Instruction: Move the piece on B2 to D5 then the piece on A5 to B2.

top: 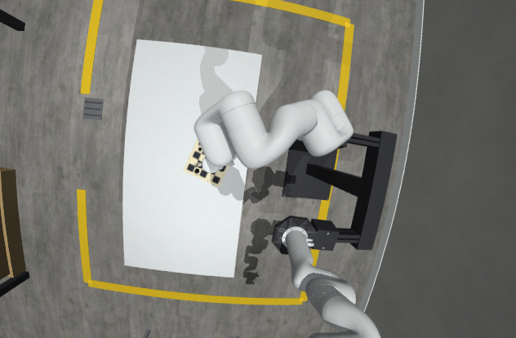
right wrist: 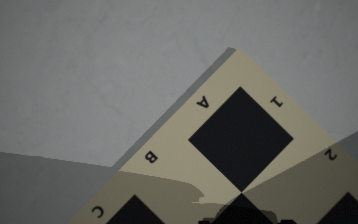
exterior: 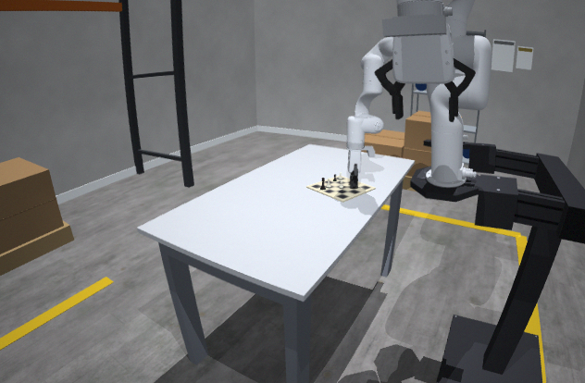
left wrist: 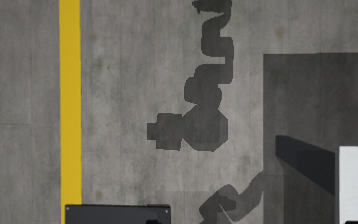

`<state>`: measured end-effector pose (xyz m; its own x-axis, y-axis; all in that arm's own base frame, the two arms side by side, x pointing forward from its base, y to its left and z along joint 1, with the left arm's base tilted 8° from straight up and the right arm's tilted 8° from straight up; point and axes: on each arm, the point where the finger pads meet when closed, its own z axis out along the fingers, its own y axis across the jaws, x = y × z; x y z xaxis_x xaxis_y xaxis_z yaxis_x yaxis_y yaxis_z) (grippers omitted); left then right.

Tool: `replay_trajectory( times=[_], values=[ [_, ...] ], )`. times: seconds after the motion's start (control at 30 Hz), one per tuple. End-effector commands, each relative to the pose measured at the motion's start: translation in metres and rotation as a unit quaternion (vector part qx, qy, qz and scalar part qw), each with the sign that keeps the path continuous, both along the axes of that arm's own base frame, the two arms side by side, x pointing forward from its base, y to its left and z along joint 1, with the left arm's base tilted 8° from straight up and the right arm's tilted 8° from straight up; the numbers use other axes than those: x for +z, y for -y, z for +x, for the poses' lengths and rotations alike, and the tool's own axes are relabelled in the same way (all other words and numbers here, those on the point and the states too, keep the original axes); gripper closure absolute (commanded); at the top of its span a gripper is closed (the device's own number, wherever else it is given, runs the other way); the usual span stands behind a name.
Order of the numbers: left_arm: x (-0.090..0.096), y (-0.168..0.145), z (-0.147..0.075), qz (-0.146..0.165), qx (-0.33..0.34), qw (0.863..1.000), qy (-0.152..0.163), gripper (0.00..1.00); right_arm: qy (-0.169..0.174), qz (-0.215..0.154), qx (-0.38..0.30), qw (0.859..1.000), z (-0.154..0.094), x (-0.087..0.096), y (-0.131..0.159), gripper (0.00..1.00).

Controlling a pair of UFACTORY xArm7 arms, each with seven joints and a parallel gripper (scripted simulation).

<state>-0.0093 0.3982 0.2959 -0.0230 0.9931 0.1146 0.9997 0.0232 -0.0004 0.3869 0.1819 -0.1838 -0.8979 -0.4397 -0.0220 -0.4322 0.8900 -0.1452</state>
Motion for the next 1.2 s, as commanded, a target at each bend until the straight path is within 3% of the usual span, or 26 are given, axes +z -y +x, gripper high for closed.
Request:
replay_trajectory(
  times=[0.0,0.17,0.4,0.47,0.7,0.93,0.97,1.17],
  values=[
    [0.002,-0.001,0.000,0.002,0.000,1.000,0.000,0.00,0.001,0.001,0.000,1.000,0.001,0.003,-0.001,0.65],
    [0.002,-0.001,0.000,0.002,0.000,1.000,0.000,0.00,0.001,0.001,0.000,1.000,0.000,0.016,-0.003,0.65],
    [0.002,-0.001,0.000,0.002,0.000,1.000,0.000,0.00,0.001,0.001,0.000,1.000,-0.003,0.051,-0.007,0.65],
    [0.002,-0.001,0.000,0.002,0.000,1.000,0.000,0.00,0.001,0.001,0.000,1.000,-0.003,0.051,-0.007,0.65],
    [0.002,-0.001,0.000,0.002,0.000,1.000,0.000,0.00,0.002,0.001,0.000,1.000,-0.006,0.082,-0.011,0.65],
    [0.002,-0.001,0.000,0.002,0.000,1.000,0.000,0.00,0.002,0.001,0.000,1.000,-0.006,0.090,-0.012,0.65],
    [0.002,-0.001,0.000,0.002,0.000,1.000,0.000,0.00,0.002,0.001,0.000,1.000,-0.006,0.090,-0.012,0.00],
    [0.002,-0.001,0.000,0.002,0.000,1.000,0.000,0.00,0.002,0.001,0.000,1.000,-0.006,0.090,-0.012,0.00]
  ],
)
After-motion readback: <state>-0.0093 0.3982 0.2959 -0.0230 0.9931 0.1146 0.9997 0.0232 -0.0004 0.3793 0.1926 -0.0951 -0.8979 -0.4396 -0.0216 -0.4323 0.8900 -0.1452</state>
